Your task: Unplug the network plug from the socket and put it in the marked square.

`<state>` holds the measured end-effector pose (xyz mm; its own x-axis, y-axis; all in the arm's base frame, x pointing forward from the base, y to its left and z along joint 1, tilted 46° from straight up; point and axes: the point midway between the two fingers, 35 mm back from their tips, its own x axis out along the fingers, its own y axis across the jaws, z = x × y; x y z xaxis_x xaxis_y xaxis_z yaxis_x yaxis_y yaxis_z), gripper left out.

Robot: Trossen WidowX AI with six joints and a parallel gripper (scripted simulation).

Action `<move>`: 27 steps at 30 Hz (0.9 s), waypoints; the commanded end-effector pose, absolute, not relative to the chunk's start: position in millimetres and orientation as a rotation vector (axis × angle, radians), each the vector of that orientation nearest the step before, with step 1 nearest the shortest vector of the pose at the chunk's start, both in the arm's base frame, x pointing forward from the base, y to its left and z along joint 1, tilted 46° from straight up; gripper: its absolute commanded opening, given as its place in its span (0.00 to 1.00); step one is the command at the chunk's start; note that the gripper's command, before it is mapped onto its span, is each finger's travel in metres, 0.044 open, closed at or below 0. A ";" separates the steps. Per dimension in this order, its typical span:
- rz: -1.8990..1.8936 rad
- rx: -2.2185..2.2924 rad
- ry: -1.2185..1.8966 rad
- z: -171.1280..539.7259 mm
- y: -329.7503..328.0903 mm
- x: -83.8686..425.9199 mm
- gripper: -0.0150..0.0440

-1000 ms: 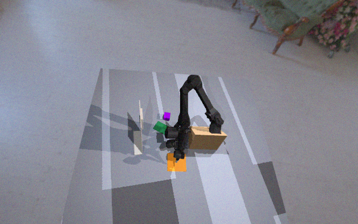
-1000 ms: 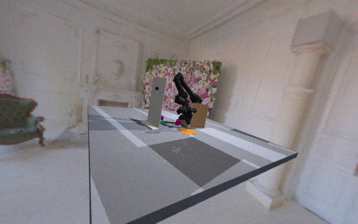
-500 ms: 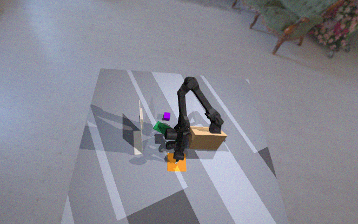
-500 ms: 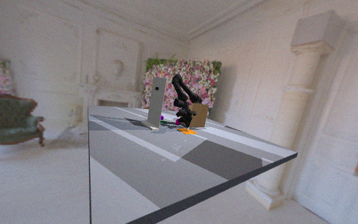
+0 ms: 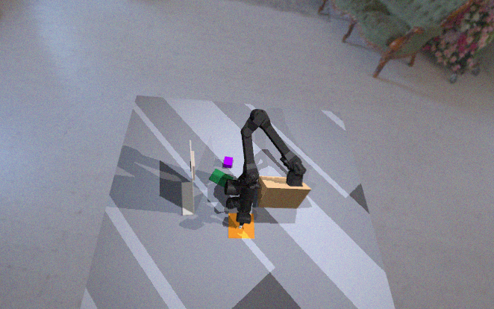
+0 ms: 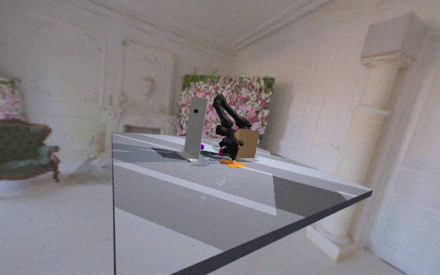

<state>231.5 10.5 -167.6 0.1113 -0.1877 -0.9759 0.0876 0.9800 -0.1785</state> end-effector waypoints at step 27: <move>-0.203 -0.084 1.447 -164.9 9.6 233.4 0.52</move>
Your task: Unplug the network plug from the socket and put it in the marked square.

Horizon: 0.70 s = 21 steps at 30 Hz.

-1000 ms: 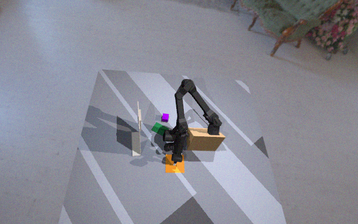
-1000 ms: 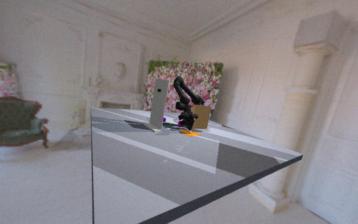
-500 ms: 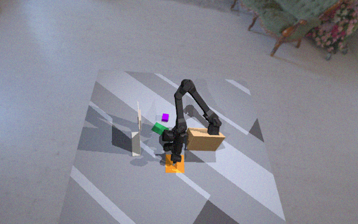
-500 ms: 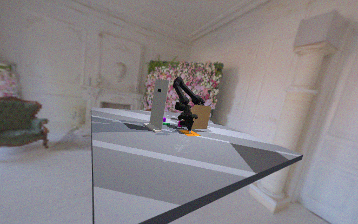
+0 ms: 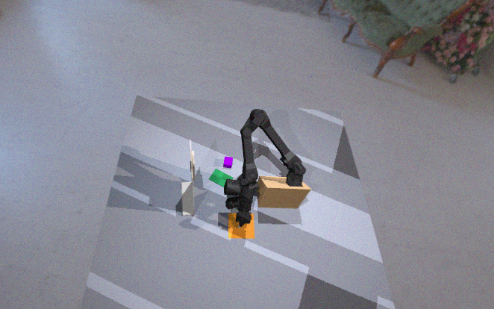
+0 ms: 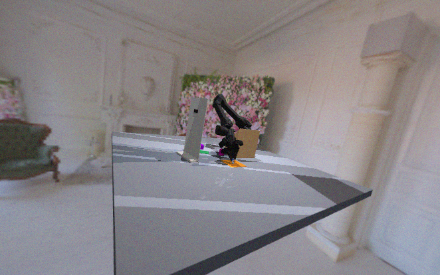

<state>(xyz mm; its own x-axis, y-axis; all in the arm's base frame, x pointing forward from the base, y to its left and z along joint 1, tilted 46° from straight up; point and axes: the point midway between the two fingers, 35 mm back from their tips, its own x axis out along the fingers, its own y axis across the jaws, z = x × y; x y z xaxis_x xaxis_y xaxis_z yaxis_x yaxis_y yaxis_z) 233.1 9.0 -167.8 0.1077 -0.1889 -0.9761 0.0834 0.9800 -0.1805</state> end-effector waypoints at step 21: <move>-0.202 -0.086 1.452 -145.8 15.4 227.5 0.52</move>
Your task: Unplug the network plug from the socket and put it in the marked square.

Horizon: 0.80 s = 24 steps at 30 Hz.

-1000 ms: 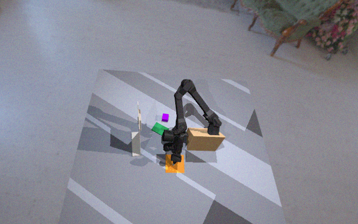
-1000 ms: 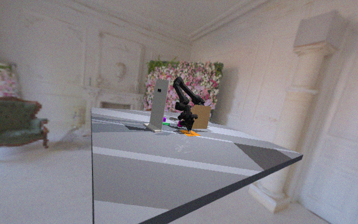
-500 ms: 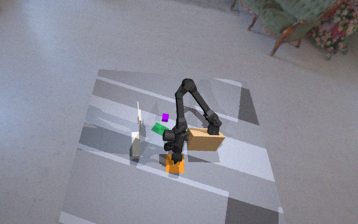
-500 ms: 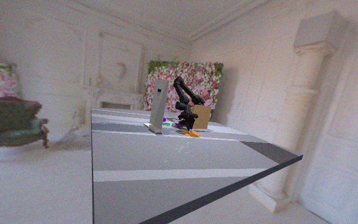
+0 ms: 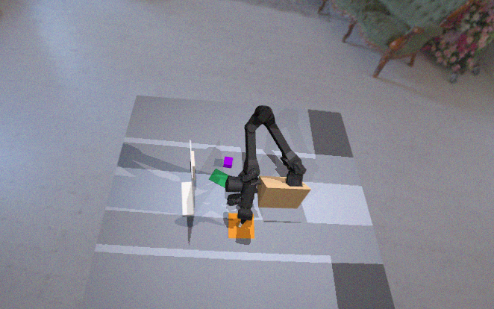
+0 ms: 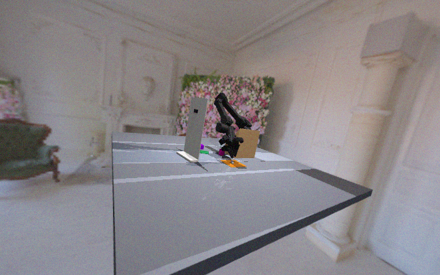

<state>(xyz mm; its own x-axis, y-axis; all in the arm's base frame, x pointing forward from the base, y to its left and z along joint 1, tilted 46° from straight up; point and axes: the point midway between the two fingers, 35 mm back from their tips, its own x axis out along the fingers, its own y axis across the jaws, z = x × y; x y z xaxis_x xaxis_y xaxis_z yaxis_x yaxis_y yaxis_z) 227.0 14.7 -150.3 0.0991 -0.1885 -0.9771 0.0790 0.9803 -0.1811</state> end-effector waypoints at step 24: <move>-0.199 -0.084 1.454 -122.6 38.7 229.3 0.52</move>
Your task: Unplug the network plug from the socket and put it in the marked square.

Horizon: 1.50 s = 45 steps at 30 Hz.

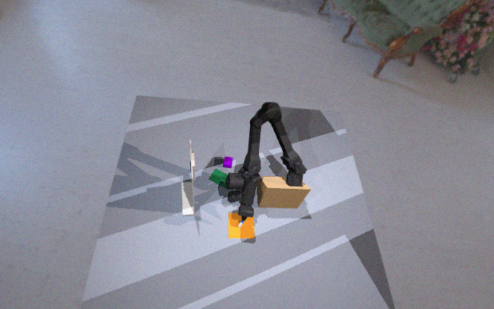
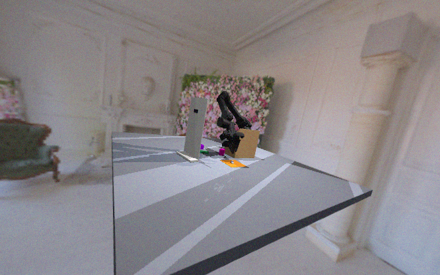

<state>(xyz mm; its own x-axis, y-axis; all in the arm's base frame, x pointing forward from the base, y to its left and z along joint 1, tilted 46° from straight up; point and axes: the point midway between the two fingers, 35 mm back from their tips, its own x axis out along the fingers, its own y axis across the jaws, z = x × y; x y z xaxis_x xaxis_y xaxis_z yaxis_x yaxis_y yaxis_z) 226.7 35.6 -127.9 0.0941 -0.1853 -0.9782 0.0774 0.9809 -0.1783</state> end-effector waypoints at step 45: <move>-0.193 -0.083 1.461 -56.0 109.8 226.9 0.52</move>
<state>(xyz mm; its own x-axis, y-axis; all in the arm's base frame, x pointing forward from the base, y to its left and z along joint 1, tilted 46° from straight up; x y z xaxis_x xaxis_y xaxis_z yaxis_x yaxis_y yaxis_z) 225.1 99.5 -67.7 0.0875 -0.1862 -0.9786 0.0733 0.9809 -0.1801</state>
